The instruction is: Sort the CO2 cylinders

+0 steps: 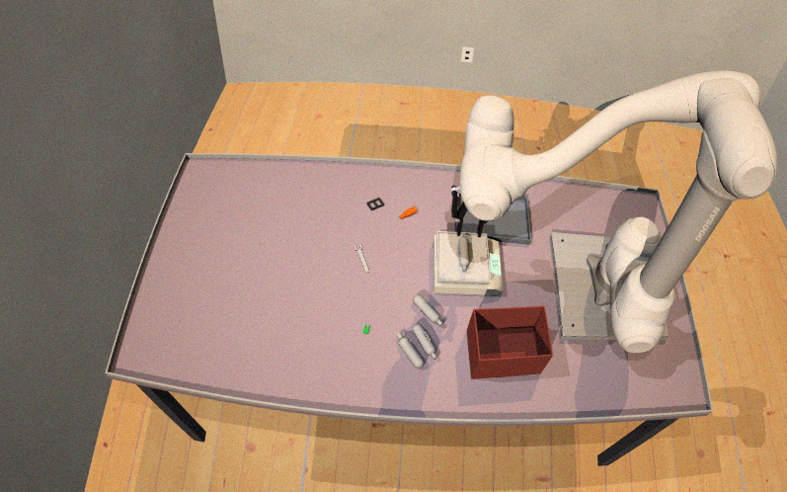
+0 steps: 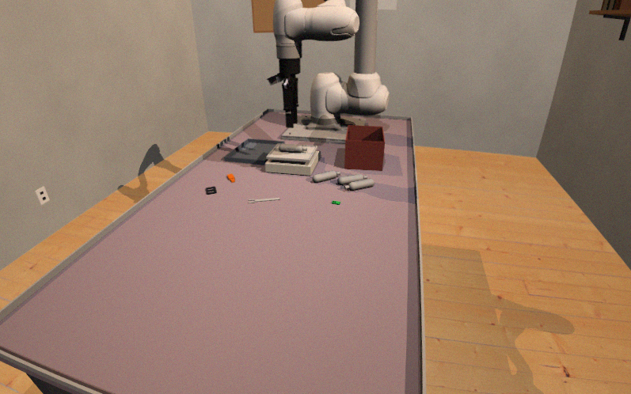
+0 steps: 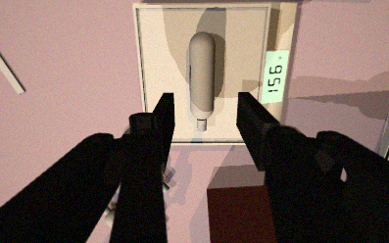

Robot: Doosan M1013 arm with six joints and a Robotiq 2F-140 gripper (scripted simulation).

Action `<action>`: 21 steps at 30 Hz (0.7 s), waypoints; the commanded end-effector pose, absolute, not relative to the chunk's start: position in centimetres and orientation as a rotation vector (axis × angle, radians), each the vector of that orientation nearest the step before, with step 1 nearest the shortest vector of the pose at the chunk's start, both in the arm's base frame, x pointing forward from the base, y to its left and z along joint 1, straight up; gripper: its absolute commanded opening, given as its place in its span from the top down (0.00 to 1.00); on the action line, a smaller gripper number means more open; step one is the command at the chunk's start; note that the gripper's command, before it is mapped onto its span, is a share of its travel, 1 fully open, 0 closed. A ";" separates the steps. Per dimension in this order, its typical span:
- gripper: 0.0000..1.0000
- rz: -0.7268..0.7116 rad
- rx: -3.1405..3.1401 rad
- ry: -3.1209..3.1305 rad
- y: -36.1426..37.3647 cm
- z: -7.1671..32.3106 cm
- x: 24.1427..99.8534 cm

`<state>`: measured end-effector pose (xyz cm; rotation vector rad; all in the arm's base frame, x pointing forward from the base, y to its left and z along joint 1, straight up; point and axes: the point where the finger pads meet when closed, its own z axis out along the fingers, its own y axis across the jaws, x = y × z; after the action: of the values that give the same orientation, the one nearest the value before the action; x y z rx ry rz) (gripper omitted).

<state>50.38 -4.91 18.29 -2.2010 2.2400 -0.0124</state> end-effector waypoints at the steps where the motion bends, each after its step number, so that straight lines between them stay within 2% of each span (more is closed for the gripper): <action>1: 0.61 -0.012 -2.201 2.239 -4.9 17.9 50.4; 21: 0.61 -0.012 -2.201 2.239 -5.0 11.0 50.4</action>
<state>50.38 -4.96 11.72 -2.2013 2.2394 -0.0109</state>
